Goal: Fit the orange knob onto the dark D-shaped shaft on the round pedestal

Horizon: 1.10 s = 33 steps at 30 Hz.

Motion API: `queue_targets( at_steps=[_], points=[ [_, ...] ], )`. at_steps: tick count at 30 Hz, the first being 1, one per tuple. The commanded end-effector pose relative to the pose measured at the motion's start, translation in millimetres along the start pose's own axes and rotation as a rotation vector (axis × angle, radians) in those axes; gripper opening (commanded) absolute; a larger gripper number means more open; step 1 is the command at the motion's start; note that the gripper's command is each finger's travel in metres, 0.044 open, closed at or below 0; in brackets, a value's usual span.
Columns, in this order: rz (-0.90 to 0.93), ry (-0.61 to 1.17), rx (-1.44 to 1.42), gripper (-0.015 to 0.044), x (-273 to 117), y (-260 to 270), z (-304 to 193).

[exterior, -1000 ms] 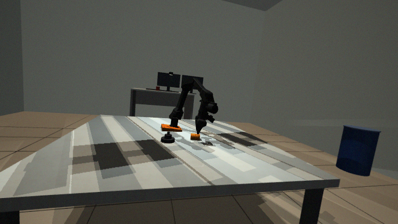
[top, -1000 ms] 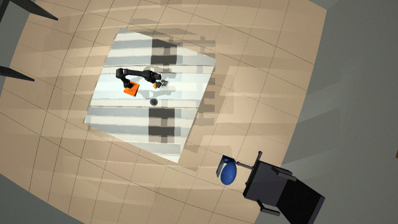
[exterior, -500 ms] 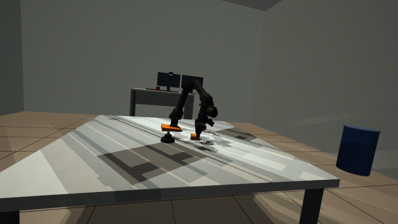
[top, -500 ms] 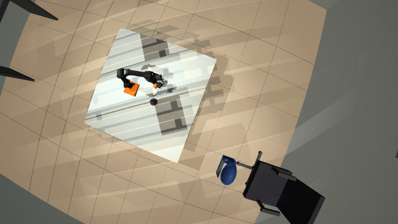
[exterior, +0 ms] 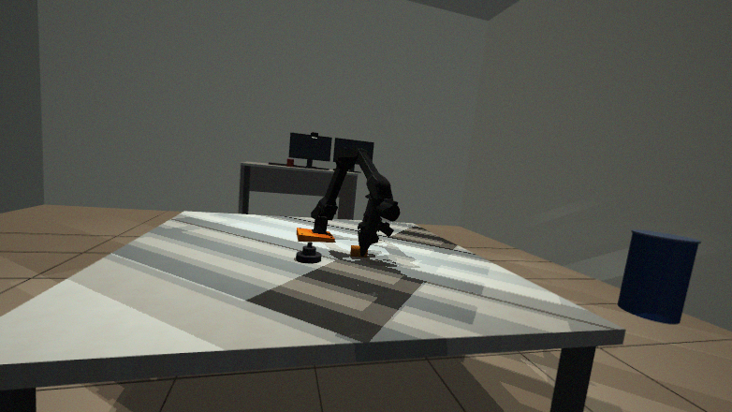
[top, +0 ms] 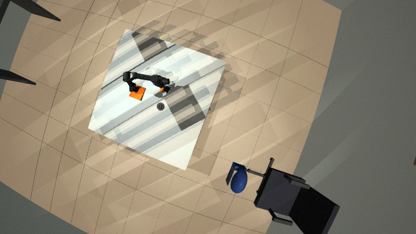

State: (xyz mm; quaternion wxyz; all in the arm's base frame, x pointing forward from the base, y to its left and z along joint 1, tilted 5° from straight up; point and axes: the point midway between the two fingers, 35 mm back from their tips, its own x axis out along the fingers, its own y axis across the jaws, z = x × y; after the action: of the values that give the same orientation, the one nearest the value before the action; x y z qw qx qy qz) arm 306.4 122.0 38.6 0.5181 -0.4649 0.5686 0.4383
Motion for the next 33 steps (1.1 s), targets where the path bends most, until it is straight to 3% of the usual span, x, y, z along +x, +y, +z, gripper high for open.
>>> queue_targets(
  at_steps=[1,10,19,23,33],
  points=[
    [-0.003,0.004,0.003,0.0240,0.9,-0.5,-0.4],
    [-0.003,0.004,0.003,0.0240,0.9,-0.5,-0.4],
    [-0.003,0.004,0.003,0.0181,0.9,-0.5,-0.4],
    [-0.003,-0.001,0.003,0.0181,0.6,-0.4,-0.5],
    [-0.001,-0.170,0.000,0.0181,-4.9,-0.4,-9.7]
  ],
)
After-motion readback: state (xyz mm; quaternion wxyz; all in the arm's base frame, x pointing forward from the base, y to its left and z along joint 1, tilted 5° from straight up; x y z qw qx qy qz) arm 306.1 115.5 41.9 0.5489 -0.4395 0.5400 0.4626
